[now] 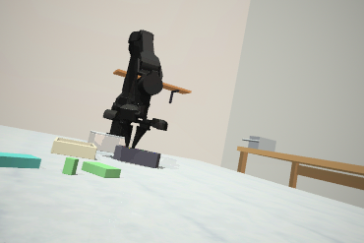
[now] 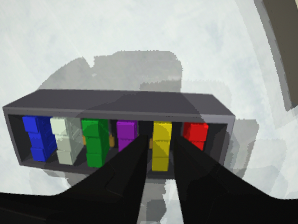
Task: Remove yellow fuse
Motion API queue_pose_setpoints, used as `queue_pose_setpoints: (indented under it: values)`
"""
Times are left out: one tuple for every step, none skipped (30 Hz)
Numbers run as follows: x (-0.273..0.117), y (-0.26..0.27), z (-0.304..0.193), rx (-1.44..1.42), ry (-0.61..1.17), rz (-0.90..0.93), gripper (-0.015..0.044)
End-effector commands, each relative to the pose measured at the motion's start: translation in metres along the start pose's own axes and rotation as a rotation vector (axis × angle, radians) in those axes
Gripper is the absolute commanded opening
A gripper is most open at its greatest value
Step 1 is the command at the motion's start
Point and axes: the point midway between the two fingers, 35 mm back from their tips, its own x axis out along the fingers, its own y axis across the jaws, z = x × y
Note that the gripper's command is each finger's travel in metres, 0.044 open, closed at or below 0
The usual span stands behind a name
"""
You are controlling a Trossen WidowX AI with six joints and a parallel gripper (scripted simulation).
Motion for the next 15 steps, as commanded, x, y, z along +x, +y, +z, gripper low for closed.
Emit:
queue_pose_setpoints:
  values:
    - [0.0034, -0.0004, -0.0023, 0.003, 0.009, 0.001, 0.0067]
    - [0.0034, -0.0004, -0.0023, 0.003, 0.009, 0.001, 0.0067]
    - [0.0034, -0.0004, -0.0023, 0.003, 0.009, 0.001, 0.0067]
    - [0.0034, -0.0004, -0.0023, 0.003, 0.009, 0.001, 0.0067]
    - [0.0034, -0.0004, -0.0023, 0.003, 0.009, 0.001, 0.0067]
    - [0.0034, -0.0004, -0.0023, 0.003, 0.009, 0.001, 0.0067]
    - [0.0034, -0.0004, -0.0023, 0.003, 0.009, 0.001, 0.0067]
    - [0.0034, -0.0004, -0.0023, 0.003, 0.009, 0.001, 0.0067]
    - [0.0026, -0.0008, -0.0015, 0.0, 0.005, -0.003, 0.0061]
    - [0.0026, -0.0008, -0.0015, 0.0, 0.005, -0.003, 0.0054]
    - [0.0026, -0.0008, -0.0015, 0.0, 0.005, -0.003, 0.0047]
    - [0.0026, -0.0008, -0.0015, 0.0, 0.005, -0.003, 0.0041]
    - [0.0026, -0.0008, -0.0015, 0.0, 0.005, -0.003, 0.0034]
    - [0.0026, -0.0008, -0.0015, 0.0, 0.005, -0.003, 0.0027]
    - [0.0026, -0.0008, -0.0015, 0.0, 0.005, -0.003, 0.0021]
